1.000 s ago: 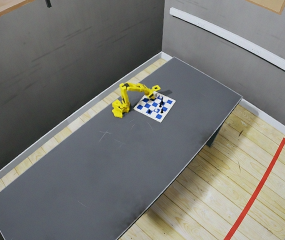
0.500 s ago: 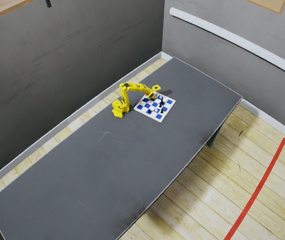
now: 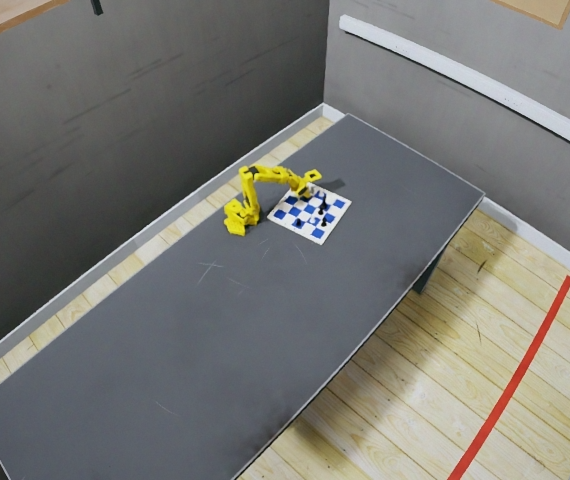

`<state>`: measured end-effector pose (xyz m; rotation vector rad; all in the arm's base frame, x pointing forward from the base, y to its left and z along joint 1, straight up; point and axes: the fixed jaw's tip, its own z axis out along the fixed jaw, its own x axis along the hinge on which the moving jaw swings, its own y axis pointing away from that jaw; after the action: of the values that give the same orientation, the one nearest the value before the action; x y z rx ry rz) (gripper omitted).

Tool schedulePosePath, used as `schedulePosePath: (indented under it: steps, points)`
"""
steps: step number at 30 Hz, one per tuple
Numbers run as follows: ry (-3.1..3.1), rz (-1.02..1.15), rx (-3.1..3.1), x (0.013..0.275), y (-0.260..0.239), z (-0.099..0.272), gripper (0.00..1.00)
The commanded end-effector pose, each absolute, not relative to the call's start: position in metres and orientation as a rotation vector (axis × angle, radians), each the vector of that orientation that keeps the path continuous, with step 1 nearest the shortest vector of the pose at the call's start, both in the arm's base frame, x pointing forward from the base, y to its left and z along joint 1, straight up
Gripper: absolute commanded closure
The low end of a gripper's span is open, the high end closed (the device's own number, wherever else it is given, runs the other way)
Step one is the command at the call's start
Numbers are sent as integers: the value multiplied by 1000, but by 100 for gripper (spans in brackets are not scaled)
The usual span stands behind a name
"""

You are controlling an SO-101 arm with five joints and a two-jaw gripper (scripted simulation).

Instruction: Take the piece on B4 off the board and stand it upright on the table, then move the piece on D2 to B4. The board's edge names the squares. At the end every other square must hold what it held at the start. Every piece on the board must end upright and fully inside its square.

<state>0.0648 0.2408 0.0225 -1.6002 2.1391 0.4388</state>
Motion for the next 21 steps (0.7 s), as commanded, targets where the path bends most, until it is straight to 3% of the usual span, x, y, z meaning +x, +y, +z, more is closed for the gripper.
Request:
schedulePosePath:
  steps: [1,21]
  points:
    - [2142,443,-1584,67,241,23,92]
    - [2142,443,-1584,67,241,23,100]
